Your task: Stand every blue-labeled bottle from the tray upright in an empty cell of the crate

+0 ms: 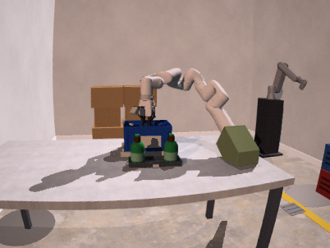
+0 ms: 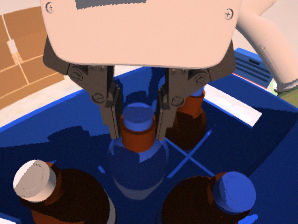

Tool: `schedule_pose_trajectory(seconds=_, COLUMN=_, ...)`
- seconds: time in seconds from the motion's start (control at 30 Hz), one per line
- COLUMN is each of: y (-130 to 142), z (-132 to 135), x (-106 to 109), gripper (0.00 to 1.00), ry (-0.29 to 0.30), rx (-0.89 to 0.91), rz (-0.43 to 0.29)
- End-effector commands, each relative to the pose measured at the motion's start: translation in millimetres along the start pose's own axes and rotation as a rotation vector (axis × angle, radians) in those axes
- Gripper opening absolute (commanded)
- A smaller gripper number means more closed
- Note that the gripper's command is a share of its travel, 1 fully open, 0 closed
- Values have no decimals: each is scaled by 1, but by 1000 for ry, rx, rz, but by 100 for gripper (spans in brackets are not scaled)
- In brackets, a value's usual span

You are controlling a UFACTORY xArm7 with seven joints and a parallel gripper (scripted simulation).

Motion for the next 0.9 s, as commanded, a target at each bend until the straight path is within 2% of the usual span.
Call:
schedule_pose_trajectory(seconds=0.0, y=-1, z=0, x=2, gripper=0, ry=1, rx=1, rz=6)
schedule_pose_trajectory(seconds=0.17, y=-1, z=0, x=2, gripper=0, ry=1, rx=1, rz=6)
schedule_pose_trajectory(seconds=0.2, y=-1, z=0, x=2, gripper=65, ry=1, rx=1, rz=6)
schedule_pose_trajectory(seconds=0.87, y=-1, z=0, x=2, gripper=65, ry=1, rx=1, rz=6)
Point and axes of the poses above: the point where the finger pads meet when closed, its own x axis back along the fingers, its own z axis across the jaws, y = z × x, the point moved 5 cm from there along x, back along the fingers, and after that the axes turned 15 degrees about -x, right-handed, at the moved point
